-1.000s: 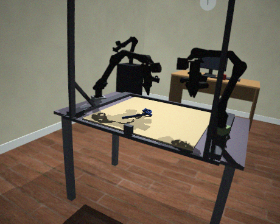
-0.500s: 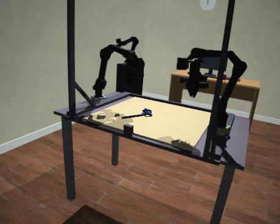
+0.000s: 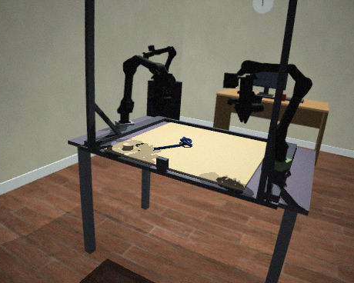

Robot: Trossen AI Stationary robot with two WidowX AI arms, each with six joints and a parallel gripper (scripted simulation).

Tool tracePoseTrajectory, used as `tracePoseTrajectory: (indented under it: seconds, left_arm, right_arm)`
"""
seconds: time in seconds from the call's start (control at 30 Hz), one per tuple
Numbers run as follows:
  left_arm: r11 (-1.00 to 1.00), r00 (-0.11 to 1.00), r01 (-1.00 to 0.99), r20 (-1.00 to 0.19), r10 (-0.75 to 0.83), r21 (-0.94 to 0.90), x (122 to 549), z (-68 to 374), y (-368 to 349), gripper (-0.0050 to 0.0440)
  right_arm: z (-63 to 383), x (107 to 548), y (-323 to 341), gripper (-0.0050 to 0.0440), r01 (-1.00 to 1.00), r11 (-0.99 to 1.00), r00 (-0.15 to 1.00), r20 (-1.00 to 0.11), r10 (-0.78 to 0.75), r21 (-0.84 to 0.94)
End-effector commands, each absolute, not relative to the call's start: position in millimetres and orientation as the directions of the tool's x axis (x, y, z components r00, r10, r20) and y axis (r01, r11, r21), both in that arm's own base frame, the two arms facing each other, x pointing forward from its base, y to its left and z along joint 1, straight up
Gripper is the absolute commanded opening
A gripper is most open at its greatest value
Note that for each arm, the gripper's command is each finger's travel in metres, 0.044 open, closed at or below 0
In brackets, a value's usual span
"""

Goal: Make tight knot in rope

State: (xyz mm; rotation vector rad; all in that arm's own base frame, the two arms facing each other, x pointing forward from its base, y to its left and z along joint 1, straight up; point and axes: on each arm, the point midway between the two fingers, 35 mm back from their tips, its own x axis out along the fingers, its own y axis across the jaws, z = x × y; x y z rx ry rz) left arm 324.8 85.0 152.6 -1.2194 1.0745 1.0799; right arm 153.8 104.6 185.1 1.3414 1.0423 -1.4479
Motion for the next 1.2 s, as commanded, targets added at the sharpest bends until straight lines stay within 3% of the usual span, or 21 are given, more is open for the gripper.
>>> tracePoseTrajectory:
  seconds: [0.0,0.23,0.5,0.57,0.77,1.17]
  left_arm:
    - [0.046,0.190,-0.981,-0.980,0.049,-0.188,325.2,160.9,84.6,0.0100]
    - [0.398,0.131,-0.911,-0.991,0.034,-0.107,327.0,161.2,85.1,0.0100]
    - [0.753,0.065,-0.658,-0.998,0.016,-0.031,328.6,161.4,85.5,0.0100]
    - [0.753,0.065,-0.658,-0.998,0.016,-0.031,328.6,161.4,85.5,0.0100]
    - [0.910,0.026,-0.415,-1.000,0.006,-0.005,329.4,161.5,85.7,0.0100]
    - [0.913,0.025,-0.409,-1.000,0.007,-0.004,333.3,157.8,90.9,0.0100]
  right_arm:
    - [188.3,154.1,104.1,0.0100,0.965,-0.263,-0.018,-0.998,-0.055,-0.003]
    - [188.3,154.1,104.1,0.0100,0.965,-0.263,-0.018,-0.998,-0.055,-0.003]
    - [188.3,154.1,104.1,0.0100,0.965,-0.263,-0.018,-0.998,-0.055,-0.003]
    - [188.3,154.1,104.1,0.0100,0.965,-0.263,-0.018,-0.998,-0.055,-0.003]
    - [188.3,154.1,104.1,0.0100,0.965,-0.263,-0.018,-0.998,-0.055,-0.003]
    - [188.3,154.1,104.1,0.0100,0.965,-0.263,-0.018,-0.998,-0.055,-0.003]
